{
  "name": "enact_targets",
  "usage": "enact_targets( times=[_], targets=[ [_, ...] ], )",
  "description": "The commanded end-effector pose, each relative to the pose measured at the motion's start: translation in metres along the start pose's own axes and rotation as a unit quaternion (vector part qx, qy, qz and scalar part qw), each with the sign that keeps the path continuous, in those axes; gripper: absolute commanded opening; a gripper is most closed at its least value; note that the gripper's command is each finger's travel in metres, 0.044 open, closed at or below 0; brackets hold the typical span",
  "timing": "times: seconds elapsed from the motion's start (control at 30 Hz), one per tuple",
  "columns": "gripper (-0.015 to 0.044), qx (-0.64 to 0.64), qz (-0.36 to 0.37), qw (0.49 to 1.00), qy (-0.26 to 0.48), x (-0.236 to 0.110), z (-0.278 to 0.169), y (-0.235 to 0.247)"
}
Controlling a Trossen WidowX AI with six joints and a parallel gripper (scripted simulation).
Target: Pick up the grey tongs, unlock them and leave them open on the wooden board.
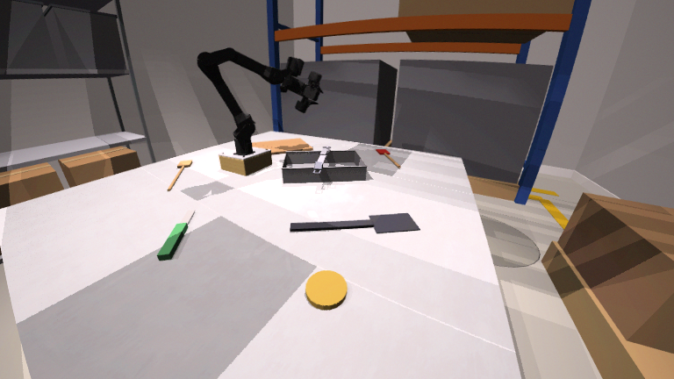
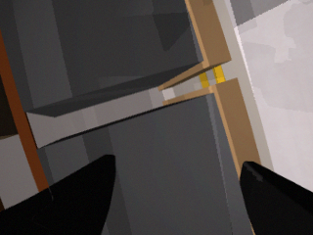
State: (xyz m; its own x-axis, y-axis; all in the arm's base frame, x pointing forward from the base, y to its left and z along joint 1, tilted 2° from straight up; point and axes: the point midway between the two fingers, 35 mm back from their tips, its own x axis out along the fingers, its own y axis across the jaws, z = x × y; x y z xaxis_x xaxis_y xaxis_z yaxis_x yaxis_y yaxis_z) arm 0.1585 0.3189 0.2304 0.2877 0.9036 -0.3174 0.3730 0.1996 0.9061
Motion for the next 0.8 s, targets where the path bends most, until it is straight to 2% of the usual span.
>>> enact_targets(
  times=[0.0, 0.2, 0.43, 0.57, 0.77],
  targets=[
    [0.0260, 0.013, -0.043, 0.995, -0.094, -0.006, 0.067, -0.023],
    [0.0260, 0.051, -0.116, 0.966, -0.226, -0.040, 0.159, -0.064],
    [0.0260, 0.121, -0.209, 0.908, -0.342, -0.107, 0.235, -0.124],
    [0.0260, 0.163, -0.251, 0.875, -0.380, -0.143, 0.255, -0.156],
    [0.0260, 0.166, -0.253, 0.873, -0.381, -0.144, 0.256, -0.157]
  ],
)
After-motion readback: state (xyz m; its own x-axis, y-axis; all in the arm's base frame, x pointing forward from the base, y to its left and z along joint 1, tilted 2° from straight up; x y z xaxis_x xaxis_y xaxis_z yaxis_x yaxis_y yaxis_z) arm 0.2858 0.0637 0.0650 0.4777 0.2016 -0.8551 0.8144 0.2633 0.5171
